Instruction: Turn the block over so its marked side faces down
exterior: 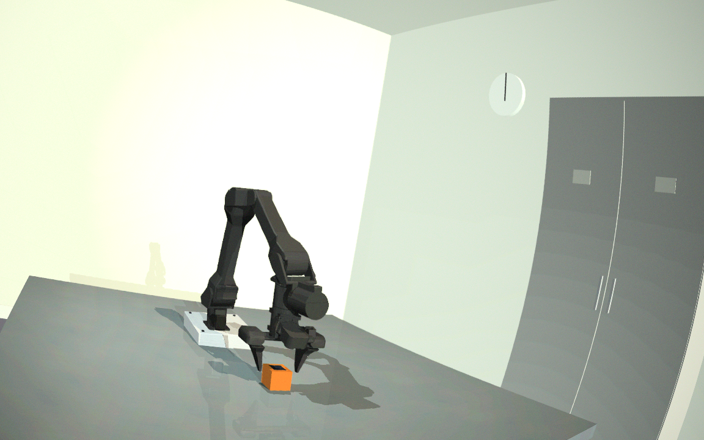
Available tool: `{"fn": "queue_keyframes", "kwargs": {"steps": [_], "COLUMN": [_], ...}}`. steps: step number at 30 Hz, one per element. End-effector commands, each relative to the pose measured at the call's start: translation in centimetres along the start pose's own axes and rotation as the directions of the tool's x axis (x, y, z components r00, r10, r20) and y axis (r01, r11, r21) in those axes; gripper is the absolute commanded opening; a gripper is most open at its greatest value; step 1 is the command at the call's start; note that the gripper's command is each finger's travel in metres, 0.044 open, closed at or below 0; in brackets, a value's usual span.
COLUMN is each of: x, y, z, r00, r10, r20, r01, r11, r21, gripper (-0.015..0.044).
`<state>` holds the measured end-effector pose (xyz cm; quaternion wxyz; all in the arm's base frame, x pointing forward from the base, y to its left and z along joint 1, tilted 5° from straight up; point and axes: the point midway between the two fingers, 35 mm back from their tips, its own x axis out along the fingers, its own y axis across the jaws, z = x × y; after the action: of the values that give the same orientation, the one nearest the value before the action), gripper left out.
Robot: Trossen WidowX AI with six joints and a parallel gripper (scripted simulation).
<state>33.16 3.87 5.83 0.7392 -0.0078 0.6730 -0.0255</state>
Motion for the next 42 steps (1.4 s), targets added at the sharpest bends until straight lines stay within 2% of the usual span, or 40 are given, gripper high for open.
{"fn": "queue_keyframes", "kwargs": {"steps": [1, 4, 12, 31, 35, 42], "x": [1.0, 1.2, 1.2, 1.2, -0.7, -1.8], "y": [-0.1, -0.1, -0.1, -0.1, 0.0, 0.0], "z": [-0.1, -0.1, -0.1, -0.1, 0.0, -0.1], "r00": [1.0, 1.0, 1.0, 1.0, 1.0, 1.0], "r10": [-0.004, -0.004, -0.004, -0.004, -0.003, -0.003], "r20": [-0.004, -0.004, -0.004, -0.004, -0.004, -0.004], "r01": [0.004, 0.004, 0.004, 0.004, 0.003, 0.003], "r11": [1.0, 1.0, 1.0, 1.0, 1.0, 1.0], "r21": [-0.006, -0.006, -0.006, -0.006, -0.006, -0.006], "gripper": [0.044, 0.044, 0.023, 0.0103, 0.0, 0.0]}}
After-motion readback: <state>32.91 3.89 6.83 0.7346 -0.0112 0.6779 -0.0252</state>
